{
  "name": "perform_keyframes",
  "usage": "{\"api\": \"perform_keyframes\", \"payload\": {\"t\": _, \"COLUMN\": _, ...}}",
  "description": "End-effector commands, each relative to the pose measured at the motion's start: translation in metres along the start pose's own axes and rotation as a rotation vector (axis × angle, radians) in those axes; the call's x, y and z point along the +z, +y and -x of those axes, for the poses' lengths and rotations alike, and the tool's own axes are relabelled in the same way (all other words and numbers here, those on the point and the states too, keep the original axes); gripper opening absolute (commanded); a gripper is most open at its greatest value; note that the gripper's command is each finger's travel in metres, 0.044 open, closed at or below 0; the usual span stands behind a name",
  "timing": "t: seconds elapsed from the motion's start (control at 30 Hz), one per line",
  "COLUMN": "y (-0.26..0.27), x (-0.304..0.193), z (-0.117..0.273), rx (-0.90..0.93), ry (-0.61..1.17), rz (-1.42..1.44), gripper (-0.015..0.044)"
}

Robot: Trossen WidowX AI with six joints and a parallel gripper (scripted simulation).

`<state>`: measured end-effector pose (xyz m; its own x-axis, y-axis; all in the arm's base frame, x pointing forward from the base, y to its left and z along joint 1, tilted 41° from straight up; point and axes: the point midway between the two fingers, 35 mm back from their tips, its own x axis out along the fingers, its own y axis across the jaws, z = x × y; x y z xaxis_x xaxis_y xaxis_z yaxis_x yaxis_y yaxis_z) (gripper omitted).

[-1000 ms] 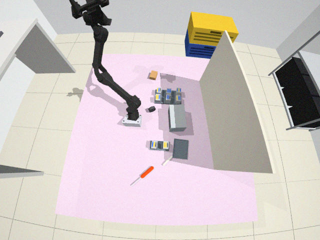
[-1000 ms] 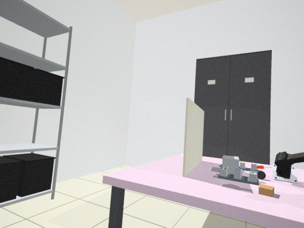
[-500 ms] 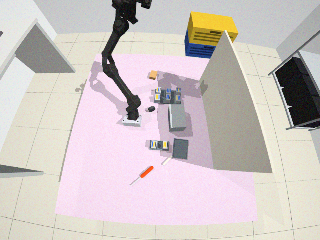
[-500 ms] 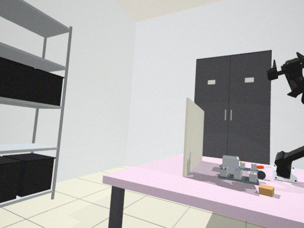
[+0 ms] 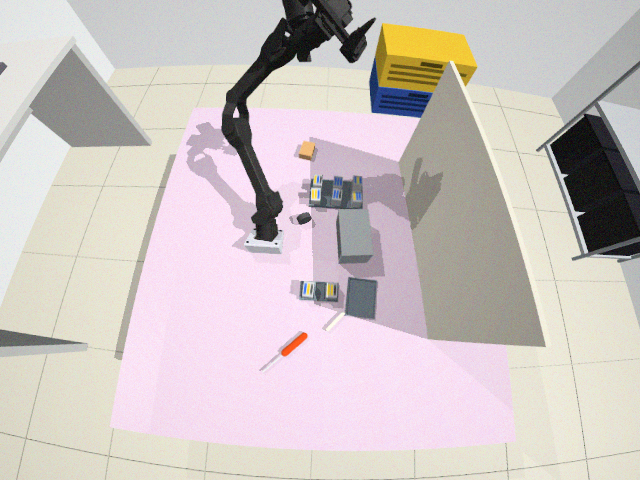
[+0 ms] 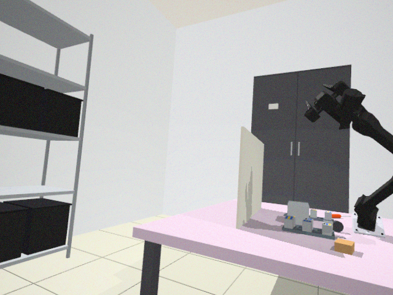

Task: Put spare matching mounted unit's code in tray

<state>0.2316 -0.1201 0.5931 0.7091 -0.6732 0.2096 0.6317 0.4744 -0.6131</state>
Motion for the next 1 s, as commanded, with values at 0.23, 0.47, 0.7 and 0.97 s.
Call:
{"api": "perform_keyframes", "payload": {"t": 0.23, "y": 0.17, "x": -0.059, "z": -0.06, "rx": 0.547, "ry": 0.162, "rz": 0.166, "gripper": 0.044}}
{"api": "perform_keyframes", "payload": {"t": 0.47, "y": 0.262, "x": -0.117, "z": -0.06, "rx": 0.897, "ry": 0.336, "rz": 0.171, "gripper": 0.044}}
{"api": "perform_keyframes", "payload": {"t": 0.7, "y": 0.353, "x": -0.176, "z": -0.026, "rx": 1.318, "ry": 0.573, "rz": 0.119, "gripper": 0.044}}
{"api": "perform_keyframes", "payload": {"t": 0.97, "y": 0.425, "x": -0.232, "z": 0.042, "rx": 1.786, "ry": 0.998, "rz": -0.099, "gripper": 0.044}}
